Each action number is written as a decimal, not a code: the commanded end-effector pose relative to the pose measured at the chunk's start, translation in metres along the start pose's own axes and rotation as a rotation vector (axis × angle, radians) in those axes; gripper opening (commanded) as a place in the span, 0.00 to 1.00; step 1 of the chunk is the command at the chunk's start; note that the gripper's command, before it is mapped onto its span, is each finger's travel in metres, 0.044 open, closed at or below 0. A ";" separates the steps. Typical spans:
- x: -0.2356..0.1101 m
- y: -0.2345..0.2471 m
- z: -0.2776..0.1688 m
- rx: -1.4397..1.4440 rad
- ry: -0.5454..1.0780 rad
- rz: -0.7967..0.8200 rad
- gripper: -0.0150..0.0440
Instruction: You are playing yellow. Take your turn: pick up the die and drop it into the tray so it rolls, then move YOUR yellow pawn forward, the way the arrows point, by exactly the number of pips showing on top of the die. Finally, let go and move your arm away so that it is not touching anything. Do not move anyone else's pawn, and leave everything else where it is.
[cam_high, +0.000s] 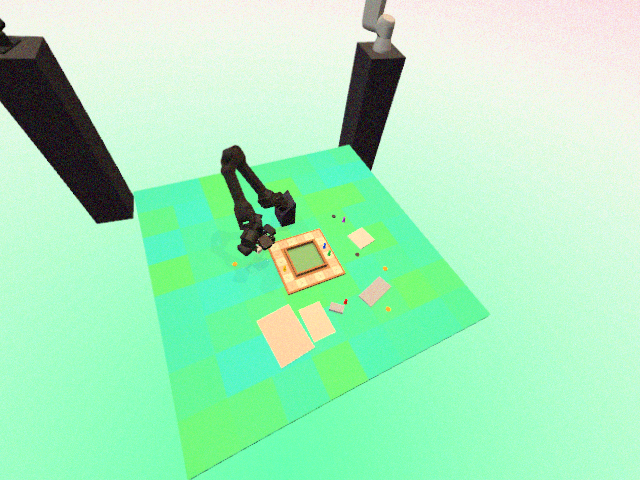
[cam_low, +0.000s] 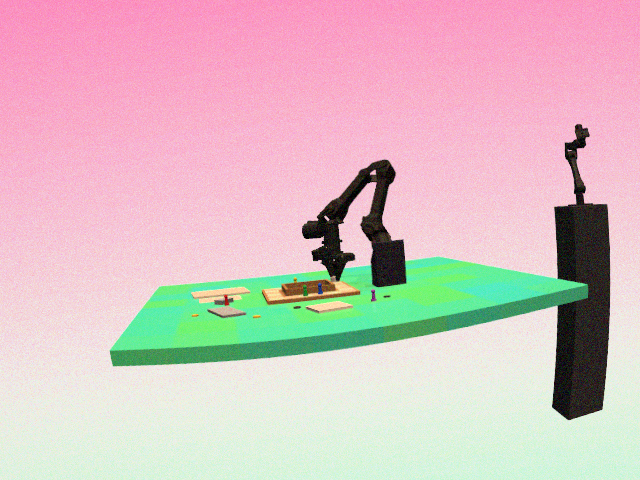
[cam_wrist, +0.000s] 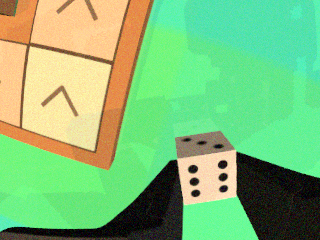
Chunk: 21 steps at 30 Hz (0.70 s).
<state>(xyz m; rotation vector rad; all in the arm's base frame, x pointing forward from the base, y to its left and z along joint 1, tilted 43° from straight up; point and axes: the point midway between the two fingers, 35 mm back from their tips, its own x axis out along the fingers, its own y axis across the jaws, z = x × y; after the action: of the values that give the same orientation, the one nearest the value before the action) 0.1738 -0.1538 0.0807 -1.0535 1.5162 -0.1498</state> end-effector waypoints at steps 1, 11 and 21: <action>0.000 0.000 0.001 -0.005 -0.003 0.001 0.39; -0.026 0.000 0.007 -0.001 -0.011 0.021 0.25; -0.068 -0.001 0.008 0.000 -0.012 0.032 0.25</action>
<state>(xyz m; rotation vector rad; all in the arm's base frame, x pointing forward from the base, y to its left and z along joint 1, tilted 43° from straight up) 0.1739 -0.1122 0.1172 -1.0307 1.5238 -0.1110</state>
